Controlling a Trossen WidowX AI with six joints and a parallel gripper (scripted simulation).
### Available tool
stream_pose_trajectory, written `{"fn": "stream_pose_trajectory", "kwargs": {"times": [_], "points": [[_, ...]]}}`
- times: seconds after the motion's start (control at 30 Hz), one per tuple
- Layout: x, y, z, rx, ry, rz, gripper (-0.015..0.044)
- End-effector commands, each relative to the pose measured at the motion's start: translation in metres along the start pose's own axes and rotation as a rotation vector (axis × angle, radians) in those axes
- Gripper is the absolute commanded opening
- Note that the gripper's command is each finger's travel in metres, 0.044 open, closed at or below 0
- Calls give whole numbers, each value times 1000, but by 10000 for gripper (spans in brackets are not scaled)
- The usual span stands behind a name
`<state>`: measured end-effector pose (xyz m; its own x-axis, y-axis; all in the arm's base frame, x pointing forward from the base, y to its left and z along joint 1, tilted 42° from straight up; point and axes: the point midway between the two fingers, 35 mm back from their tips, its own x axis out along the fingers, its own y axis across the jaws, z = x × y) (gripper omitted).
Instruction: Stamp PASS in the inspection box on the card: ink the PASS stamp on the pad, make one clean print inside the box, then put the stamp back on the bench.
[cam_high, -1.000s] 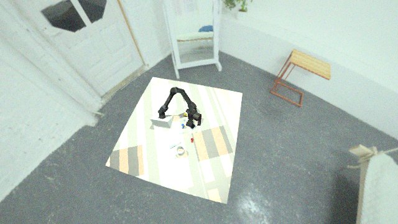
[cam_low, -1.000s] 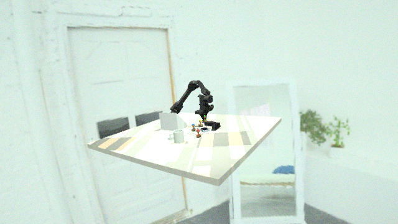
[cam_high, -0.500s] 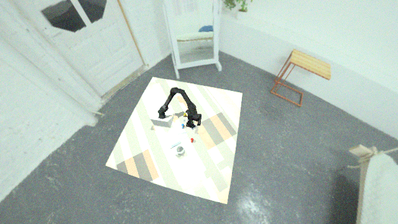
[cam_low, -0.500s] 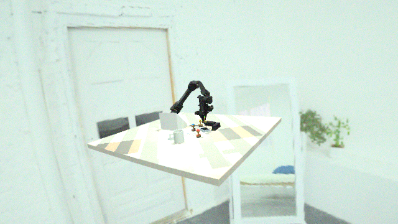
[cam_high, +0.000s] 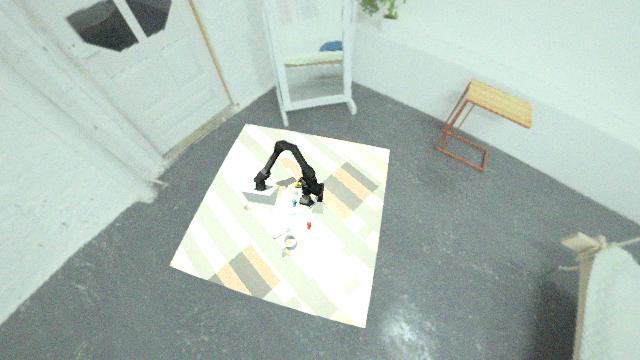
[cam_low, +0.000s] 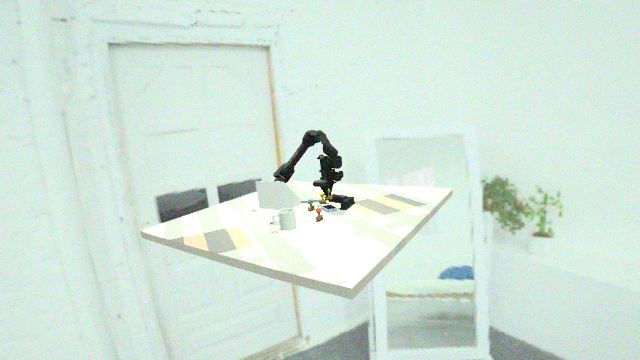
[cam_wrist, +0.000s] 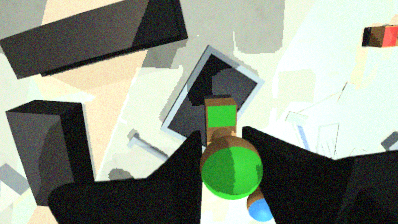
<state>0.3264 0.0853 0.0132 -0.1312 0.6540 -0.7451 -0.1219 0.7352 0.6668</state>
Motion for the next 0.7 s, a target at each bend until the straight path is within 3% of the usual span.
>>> {"fn": "stream_pose_trajectory", "kwargs": {"times": [0.0, 0.67], "points": [[4, 0, -1, 6, 3, 3, 0], [18, 0, -1, 6, 3, 4, 0]]}}
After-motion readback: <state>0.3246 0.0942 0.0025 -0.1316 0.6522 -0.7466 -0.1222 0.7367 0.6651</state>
